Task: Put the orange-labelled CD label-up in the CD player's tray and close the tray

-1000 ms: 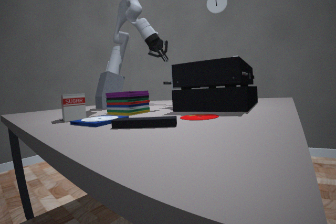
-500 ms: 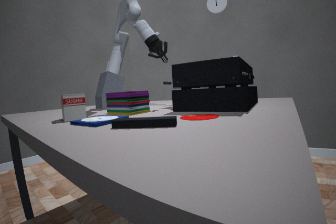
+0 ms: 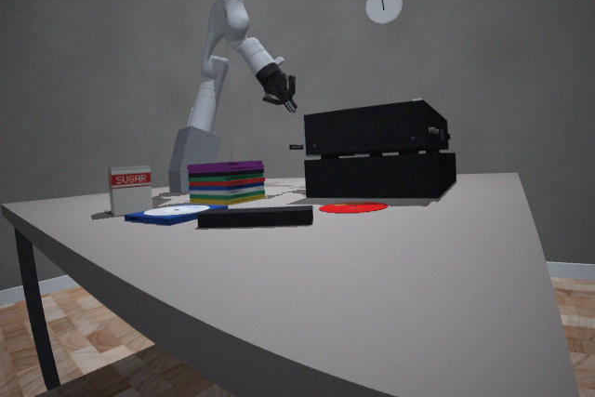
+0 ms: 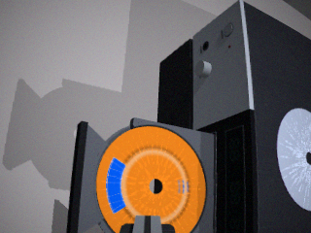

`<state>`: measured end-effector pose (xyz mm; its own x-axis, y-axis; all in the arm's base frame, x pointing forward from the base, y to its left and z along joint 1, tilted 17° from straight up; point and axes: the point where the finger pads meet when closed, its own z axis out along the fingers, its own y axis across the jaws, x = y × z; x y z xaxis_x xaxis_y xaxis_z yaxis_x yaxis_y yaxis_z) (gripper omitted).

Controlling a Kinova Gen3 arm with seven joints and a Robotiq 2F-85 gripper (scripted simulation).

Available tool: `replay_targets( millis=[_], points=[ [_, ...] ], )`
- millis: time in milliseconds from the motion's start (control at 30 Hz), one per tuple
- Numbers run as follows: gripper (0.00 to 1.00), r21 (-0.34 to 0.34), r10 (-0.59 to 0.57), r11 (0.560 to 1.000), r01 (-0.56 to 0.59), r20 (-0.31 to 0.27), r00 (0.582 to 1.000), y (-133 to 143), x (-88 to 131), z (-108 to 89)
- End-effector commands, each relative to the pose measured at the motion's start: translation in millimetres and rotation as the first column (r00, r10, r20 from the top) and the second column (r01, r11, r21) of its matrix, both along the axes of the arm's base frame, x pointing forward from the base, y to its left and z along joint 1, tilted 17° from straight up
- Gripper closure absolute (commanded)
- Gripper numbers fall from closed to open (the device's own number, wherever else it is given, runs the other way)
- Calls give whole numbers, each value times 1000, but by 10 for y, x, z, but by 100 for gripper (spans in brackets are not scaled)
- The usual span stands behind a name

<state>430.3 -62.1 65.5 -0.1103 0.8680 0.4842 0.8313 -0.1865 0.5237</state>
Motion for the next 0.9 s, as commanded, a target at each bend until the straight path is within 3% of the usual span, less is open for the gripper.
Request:
replay_targets(
  millis=[0, 600, 867],
  points=[
    [90, 8, -18, 1000, 18, -9, 1000, 23, -17, 3],
    [90, 73, -175, 980, 182, -98, 980, 85, -65, -22],
    [90, 108, -271, 951, 290, -161, 949, 126, -97, -38]
  ],
)
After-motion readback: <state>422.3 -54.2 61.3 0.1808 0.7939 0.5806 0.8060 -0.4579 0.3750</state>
